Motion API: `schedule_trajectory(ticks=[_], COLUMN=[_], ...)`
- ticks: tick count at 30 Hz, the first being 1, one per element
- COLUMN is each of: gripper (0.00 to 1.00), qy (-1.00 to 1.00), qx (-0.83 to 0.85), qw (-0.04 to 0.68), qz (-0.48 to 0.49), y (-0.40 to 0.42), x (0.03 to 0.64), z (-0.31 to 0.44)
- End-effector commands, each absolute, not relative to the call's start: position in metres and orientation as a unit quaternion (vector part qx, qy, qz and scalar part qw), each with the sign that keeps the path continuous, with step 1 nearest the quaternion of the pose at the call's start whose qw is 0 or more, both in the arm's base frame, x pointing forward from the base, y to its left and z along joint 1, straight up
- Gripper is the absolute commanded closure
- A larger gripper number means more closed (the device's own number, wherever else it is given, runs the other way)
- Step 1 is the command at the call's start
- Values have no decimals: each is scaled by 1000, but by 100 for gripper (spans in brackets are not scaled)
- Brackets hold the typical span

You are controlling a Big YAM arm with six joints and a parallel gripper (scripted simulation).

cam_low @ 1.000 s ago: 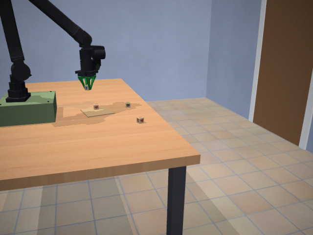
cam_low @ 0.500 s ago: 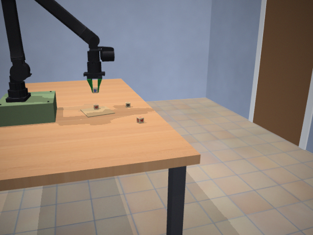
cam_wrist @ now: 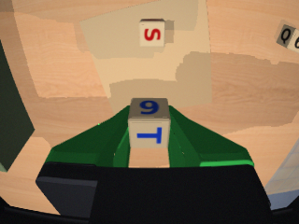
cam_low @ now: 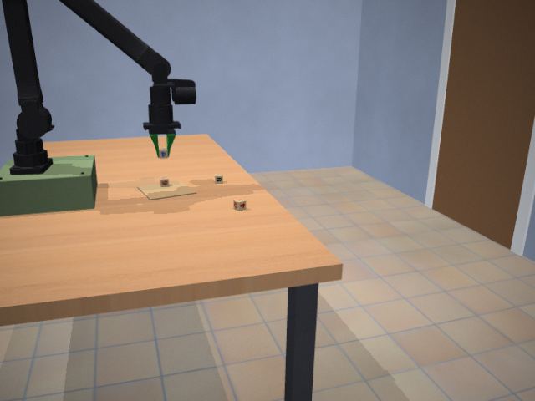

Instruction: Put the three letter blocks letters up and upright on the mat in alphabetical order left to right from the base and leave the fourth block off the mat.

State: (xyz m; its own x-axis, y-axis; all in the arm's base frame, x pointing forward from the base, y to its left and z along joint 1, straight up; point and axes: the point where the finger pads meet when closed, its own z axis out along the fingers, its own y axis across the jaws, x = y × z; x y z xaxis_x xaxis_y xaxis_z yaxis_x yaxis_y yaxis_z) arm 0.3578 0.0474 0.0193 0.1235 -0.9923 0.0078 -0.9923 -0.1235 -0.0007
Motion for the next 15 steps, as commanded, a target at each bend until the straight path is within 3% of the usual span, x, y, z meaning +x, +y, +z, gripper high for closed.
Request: schedule_trajectory(ticks=[1,15], gripper=[80,80], qy=[-653,-656], qx=[757,754], qw=[-23,-3], qz=[21,5], y=[55,48], x=[388,364], z=[33,-27])
